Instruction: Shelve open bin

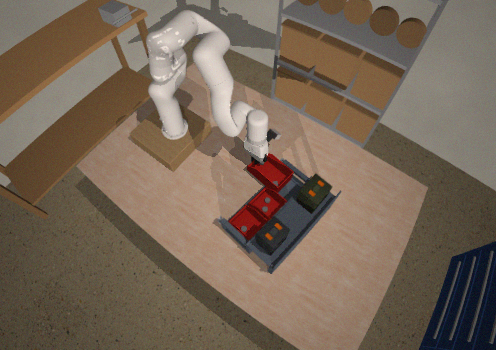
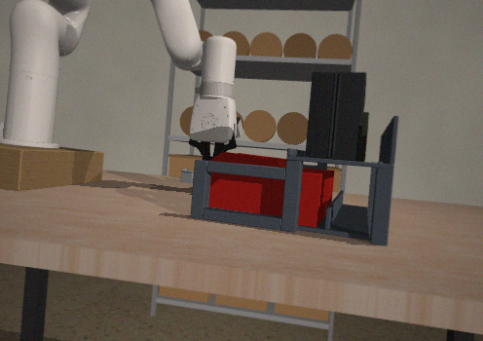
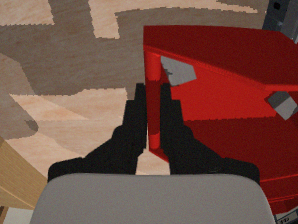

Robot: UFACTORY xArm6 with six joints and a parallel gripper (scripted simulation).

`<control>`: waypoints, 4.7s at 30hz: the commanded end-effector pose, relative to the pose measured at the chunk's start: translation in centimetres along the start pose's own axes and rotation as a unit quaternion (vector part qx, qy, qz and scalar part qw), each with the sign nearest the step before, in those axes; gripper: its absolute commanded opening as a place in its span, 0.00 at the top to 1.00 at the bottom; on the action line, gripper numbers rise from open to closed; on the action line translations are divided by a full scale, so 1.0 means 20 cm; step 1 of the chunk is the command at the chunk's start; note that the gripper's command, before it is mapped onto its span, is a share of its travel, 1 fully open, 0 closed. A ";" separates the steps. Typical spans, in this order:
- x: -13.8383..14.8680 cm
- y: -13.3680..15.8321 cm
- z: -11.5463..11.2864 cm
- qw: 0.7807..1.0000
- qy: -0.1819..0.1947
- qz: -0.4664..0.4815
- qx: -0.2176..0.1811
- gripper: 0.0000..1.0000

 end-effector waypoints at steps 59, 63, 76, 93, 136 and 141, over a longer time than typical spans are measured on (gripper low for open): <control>0.17 -0.03 -0.01 1.000 0.001 0.000 0.001 1.00; 0.20 -0.03 -0.01 1.000 0.001 0.000 0.001 1.00; 0.21 -0.04 -0.01 1.000 0.001 0.000 0.001 1.00; 0.26 -0.04 -0.01 1.000 0.001 0.000 0.001 1.00; 0.40 -0.07 -0.01 1.000 0.002 0.000 0.001 1.00; 0.40 -0.07 -0.01 1.000 0.002 0.000 0.001 1.00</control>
Point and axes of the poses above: the point where the finger pads meet when closed, its own z axis out along the fingers, its own x axis across the jaws, y = z × x, the point moved 2 cm from there along -z, back along the fingers, and after that the axes turned 9 degrees about z, right-handed, at the moved point
